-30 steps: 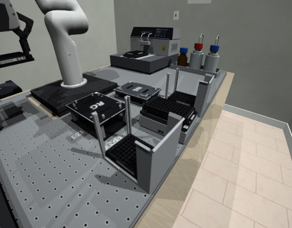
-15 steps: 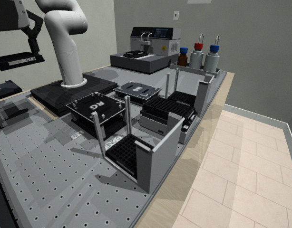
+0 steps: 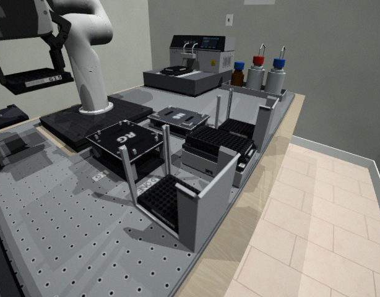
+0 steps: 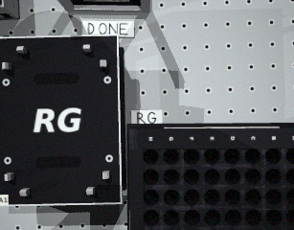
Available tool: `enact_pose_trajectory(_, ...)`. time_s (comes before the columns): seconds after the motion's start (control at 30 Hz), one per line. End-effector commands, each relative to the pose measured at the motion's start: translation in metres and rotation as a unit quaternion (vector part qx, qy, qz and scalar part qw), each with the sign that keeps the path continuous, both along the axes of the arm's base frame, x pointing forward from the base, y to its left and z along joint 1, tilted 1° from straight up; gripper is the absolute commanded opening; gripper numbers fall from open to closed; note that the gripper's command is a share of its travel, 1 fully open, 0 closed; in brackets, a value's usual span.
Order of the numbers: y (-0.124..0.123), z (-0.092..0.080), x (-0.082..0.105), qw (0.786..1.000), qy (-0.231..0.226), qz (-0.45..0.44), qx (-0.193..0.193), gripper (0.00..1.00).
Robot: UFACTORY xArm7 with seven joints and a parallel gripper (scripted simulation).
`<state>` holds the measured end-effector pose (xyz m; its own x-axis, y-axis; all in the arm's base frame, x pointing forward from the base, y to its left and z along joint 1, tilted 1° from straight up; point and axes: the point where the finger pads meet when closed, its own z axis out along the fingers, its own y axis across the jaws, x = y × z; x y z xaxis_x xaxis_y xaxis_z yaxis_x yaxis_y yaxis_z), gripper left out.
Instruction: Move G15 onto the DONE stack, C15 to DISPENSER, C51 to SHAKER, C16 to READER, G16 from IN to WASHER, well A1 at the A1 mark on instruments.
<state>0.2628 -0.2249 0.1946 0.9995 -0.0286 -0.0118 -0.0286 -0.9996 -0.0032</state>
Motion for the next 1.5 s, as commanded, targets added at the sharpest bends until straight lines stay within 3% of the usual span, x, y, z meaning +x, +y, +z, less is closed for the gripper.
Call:
enact_pose_trajectory(0.0,0.001,0.001,0.013,1.000,-0.001,0.000,-0.001,0.00)
enact_pose_trajectory(1.47,0.030,0.000,0.139,1.000,-0.002,-0.006,0.000,0.00)
